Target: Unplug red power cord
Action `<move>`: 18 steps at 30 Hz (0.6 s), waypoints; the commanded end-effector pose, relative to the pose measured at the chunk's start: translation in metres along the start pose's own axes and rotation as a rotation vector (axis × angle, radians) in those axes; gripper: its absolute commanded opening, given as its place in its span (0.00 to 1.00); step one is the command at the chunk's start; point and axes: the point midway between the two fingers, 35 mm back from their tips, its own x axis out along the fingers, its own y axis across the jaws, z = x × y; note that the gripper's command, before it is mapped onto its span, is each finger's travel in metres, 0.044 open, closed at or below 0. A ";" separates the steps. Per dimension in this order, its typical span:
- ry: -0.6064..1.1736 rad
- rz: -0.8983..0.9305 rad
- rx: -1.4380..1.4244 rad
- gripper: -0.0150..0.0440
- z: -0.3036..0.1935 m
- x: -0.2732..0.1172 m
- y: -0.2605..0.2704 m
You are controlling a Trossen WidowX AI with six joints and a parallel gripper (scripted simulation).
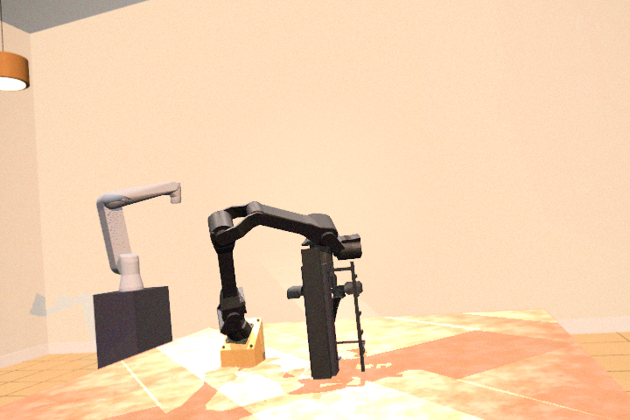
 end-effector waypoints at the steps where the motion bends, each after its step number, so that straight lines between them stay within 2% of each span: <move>1: 0.000 0.001 -0.002 0.25 0.001 0.000 0.000; 18: -0.003 -0.002 -0.004 0.25 0.027 -0.001 -0.002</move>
